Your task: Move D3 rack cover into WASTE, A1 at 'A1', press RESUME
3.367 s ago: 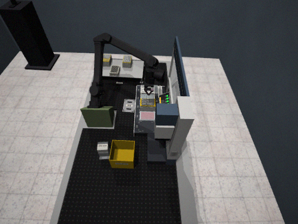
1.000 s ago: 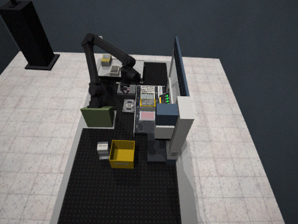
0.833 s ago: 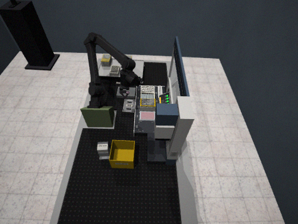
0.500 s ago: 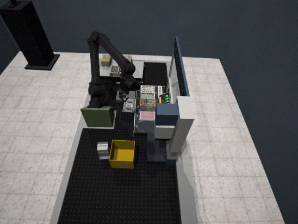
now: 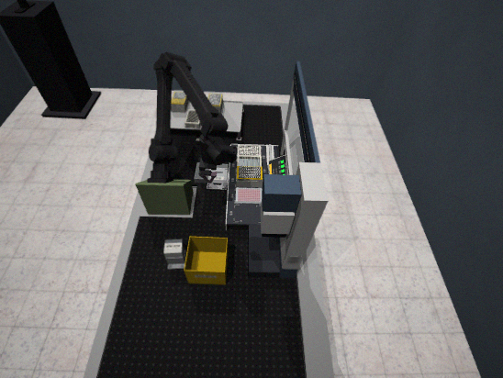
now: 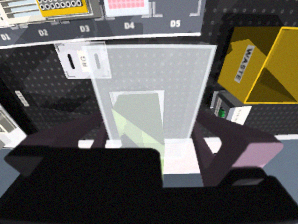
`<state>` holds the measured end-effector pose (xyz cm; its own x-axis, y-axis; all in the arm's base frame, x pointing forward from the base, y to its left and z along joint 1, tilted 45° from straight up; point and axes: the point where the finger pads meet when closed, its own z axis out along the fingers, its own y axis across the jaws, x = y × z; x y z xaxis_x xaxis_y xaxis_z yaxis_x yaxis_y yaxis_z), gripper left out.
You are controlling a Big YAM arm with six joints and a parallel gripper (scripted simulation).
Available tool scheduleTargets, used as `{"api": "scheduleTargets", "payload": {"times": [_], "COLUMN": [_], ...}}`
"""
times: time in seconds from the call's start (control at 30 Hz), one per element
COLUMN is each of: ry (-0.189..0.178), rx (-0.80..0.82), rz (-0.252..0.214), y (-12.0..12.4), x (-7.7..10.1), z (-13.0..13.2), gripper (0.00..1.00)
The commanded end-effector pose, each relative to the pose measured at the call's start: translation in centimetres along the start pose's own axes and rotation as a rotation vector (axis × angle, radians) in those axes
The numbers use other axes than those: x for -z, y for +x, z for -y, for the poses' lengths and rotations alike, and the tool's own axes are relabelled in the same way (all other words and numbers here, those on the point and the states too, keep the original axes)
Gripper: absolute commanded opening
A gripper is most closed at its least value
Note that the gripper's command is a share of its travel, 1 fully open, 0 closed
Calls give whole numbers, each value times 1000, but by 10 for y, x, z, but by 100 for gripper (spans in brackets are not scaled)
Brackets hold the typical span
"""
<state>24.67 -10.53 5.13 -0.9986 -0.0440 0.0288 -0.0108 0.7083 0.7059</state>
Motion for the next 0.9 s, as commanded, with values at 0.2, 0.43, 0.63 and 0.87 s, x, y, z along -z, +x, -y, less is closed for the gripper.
{"api": "scheduleTargets", "payload": {"times": [0.2,0.43,0.63,0.87], "ry": [47,47,48,50], "rx": [54,48,47,45], "rz": [37,36,36,35], "y": [-18,-18,-18,-18], "x": [19,19,19,19], "z": [50,60,81,118], "gripper": [0,0,0,0]}}
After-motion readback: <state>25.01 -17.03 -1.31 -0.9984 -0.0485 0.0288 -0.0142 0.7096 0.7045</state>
